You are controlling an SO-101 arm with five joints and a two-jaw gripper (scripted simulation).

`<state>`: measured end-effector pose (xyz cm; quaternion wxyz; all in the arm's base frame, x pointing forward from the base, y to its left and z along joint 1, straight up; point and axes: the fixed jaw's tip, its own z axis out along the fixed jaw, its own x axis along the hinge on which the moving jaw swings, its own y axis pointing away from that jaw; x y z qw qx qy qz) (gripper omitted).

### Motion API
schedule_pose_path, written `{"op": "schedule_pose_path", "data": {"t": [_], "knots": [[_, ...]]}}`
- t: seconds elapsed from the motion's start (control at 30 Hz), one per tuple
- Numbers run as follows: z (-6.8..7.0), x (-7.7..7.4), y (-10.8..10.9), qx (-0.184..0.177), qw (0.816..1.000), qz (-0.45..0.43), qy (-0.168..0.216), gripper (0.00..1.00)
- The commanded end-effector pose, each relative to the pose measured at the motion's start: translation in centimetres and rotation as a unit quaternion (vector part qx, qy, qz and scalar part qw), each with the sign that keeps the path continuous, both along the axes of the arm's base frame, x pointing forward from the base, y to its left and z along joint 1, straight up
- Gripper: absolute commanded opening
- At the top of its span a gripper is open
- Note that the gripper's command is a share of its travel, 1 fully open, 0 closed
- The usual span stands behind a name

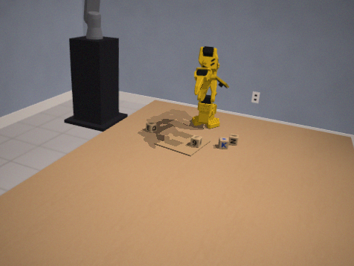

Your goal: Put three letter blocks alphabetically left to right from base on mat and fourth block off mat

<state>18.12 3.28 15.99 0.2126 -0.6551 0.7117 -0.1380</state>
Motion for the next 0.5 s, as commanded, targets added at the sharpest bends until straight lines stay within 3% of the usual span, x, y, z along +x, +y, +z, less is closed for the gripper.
{"op": "schedule_pose_path", "data": {"t": [0.0,0.47], "knots": [[1.0,0.2,-0.2,0.005,1.0,-0.004,-0.03,0.35],[0.6,0.8,-5.3,-0.046,0.997,-0.06,-0.031,0.35]]}}
